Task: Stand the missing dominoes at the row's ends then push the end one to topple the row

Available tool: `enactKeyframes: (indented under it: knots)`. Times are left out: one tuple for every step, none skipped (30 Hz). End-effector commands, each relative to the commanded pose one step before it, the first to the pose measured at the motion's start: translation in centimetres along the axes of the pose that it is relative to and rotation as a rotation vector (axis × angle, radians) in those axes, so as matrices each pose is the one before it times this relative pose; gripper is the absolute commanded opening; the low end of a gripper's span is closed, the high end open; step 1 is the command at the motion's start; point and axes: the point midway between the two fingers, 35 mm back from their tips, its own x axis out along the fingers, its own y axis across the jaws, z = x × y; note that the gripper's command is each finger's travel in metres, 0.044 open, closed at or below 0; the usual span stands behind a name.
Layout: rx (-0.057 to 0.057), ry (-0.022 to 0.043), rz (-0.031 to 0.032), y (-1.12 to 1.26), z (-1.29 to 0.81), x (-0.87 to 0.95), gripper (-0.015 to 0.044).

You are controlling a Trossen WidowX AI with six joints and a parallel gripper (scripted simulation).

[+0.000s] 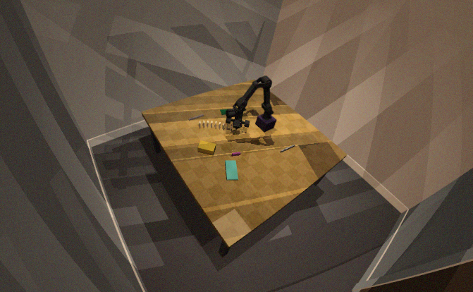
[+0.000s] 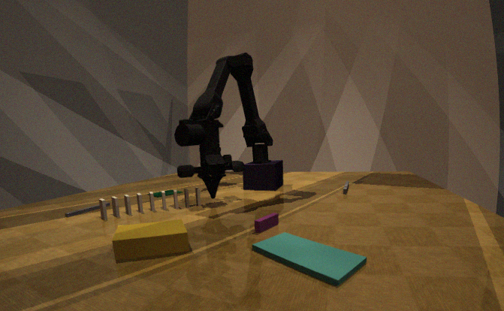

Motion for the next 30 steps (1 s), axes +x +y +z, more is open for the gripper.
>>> enactKeyframes:
  knots:
    - [-0.0048, -0.01395, -0.01665, -0.405, 0.281, -0.129, 0.0000]
    - [0.0000, -0.00001, -0.00008, -0.084, 0.009, -0.004, 0.0000]
    - [0.0000, -0.00001, -0.00013, -0.140, 0.014, -0.007, 0.0000]
    - [0.0000, -0.00001, -0.00015, -0.168, 0.016, -0.008, 0.0000]
    - [0.0000, -0.00001, -0.00015, -0.168, 0.015, -0.008, 0.0000]
    - [0.0000, -0.00001, -0.00016, -0.168, 0.014, -0.008, 0.0000]
    - [0.0000, -0.00001, -0.00016, -0.168, 0.013, -0.007, 0.0000]
    - [0.0000, -0.00001, -0.00016, -0.168, 0.013, -0.007, 0.0000]
    - [0.0000, -0.00001, -0.00016, -0.168, 0.012, -0.007, 0.0000]
    - [0.0000, -0.00001, -0.00016, -0.168, 0.011, -0.006, 0.0000]
    - [0.0000, -0.00001, -0.00016, -0.168, 0.010, -0.006, 0.0000]
    - [0.0000, 0.00000, -0.00016, -0.168, 0.009, -0.006, 0.0000]
    - [0.0000, 0.00000, -0.00016, -0.168, 0.008, -0.005, 0.0000]
    - [0.0000, 0.00000, -0.00016, -0.168, 0.007, -0.005, 0.0000]
    - [0.0000, 0.00000, -0.00016, -0.168, 0.006, -0.004, 0.0000]
    - [0.0000, 0.00000, -0.00016, -0.168, 0.005, -0.004, 0.0000]
    - [0.0000, 0.00000, -0.00016, -0.168, 0.004, -0.004, 0.0000]
    - [0.0000, 0.00000, -0.00016, -0.168, 0.003, -0.003, 0.0000]
    - [0.0000, 0.00000, -0.00016, -0.168, 0.002, -0.003, 0.0000]
    - [0.0000, 0.00000, -0.00016, -0.168, 0.001, -0.003, 0.0000]
    - [0.0000, 0.00000, -0.00016, -0.168, 0.001, -0.002, 0.0000]
    - [0.0000, 0.00000, -0.00016, -0.168, 0.000, -0.002, 0.0000]
    - [0.0000, 0.00001, -0.00016, -0.168, -0.001, -0.002, 0.0000]
    - [0.0034, 0.00420, -0.00117, 0.414, -0.063, -0.052, 0.0000]
    - [-0.0052, 0.00128, 0.00344, -0.064, 0.035, -0.240, 0.0000]
    - [-0.0087, 0.00209, 0.00575, -0.101, 0.054, -0.405, 0.0000]
    - [-0.0122, 0.00284, 0.00809, -0.127, 0.066, -0.580, 0.0000]
    - [-0.0112, 0.00230, 0.00735, -0.206, 0.052, -0.759, 0.0000]
    - [-0.0004, -0.00071, -0.00015, -0.351, -0.010, -0.783, 0.0000]
    - [0.0078, -0.00311, -0.00604, -0.546, -0.072, -1.018, 0.0000]
